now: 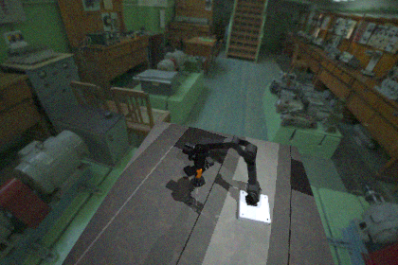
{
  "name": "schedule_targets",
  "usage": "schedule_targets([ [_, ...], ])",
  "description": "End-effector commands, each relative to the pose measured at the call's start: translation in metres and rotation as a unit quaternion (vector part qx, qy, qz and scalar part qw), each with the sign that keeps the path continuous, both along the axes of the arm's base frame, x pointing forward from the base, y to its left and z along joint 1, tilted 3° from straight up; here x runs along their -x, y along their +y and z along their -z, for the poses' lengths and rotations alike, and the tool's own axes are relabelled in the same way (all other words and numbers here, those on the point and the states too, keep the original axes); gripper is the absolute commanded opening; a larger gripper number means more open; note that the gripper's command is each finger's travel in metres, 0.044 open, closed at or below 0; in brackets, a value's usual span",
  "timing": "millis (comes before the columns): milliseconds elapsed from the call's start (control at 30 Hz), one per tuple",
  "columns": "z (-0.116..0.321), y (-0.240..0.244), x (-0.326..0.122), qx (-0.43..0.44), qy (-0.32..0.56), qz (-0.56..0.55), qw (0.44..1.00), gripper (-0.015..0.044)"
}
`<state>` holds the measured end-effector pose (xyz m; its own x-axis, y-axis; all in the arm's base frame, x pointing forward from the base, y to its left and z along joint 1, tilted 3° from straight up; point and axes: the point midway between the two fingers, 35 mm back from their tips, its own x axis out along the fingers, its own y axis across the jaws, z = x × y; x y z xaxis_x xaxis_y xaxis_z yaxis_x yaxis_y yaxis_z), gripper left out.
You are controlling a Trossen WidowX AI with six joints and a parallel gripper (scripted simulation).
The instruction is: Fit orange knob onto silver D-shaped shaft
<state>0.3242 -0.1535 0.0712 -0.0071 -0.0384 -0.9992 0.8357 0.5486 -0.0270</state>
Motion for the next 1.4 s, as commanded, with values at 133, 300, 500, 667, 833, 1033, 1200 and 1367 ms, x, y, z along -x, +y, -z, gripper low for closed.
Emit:
schedule_targets([
  [133, 0.0026, 0.0005, 0.0021, 0.000, 0.001, -0.039, 0.999, 0.0000],
  [300, 0.0036, 0.0005, 0.0018, 0.000, 0.001, -0.039, 0.999, 0.0000],
  [500, 0.0035, 0.0001, 0.0008, 0.000, 0.001, -0.039, 0.999, 0.0000],
  [667, 0.0042, 0.0000, 0.0005, 0.000, 0.001, -0.039, 0.999, 0.0000],
  [833, 0.0001, 0.0000, 0.0005, 0.000, 0.001, -0.039, 0.999, 0.0000],
  [1033, -0.0011, -0.0001, 0.0005, 0.000, 0.003, -0.084, 0.996, 0.0000],
  [1200, 0.0017, 0.0000, 0.0017, 0.000, 0.006, -0.143, 0.990, 0.0000],
  [1367, 0.0029, 0.0002, 0.0020, 0.000, 0.006, -0.143, 0.990, 0.0000],
])
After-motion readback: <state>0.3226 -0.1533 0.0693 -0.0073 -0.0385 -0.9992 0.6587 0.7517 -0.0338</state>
